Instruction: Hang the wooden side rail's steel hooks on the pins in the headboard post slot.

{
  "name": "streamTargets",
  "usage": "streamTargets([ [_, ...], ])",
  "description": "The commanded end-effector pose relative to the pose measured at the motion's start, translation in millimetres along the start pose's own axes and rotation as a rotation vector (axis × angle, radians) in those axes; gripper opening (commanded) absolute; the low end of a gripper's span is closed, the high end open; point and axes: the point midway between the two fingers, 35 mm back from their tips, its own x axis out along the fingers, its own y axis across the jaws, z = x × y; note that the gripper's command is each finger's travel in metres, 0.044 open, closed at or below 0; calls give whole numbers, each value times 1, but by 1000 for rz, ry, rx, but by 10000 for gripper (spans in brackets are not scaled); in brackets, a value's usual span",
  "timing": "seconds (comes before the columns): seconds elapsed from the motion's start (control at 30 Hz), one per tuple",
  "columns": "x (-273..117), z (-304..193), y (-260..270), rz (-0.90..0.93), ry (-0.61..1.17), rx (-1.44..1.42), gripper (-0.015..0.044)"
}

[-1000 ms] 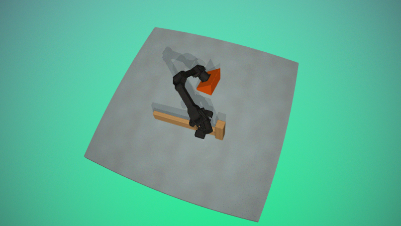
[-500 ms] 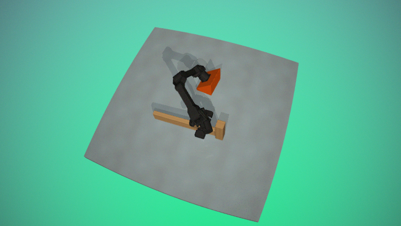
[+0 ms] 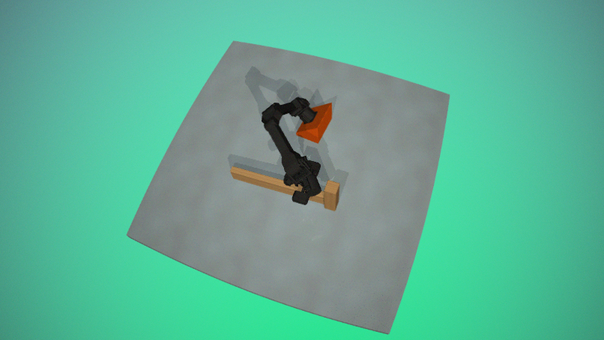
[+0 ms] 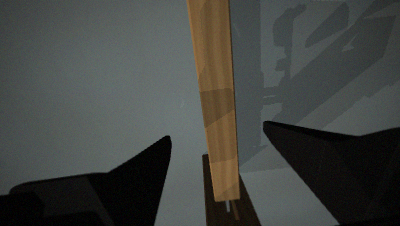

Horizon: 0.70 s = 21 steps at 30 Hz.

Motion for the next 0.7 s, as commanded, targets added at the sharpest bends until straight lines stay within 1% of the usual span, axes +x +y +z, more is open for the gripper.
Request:
streamTargets([
  [0.0, 2, 12, -2, -19, -1, 6, 440],
  [0.1, 3, 30, -2, -20, -2, 5, 440],
  [0.67, 2, 28, -1, -22, 4, 17, 440],
])
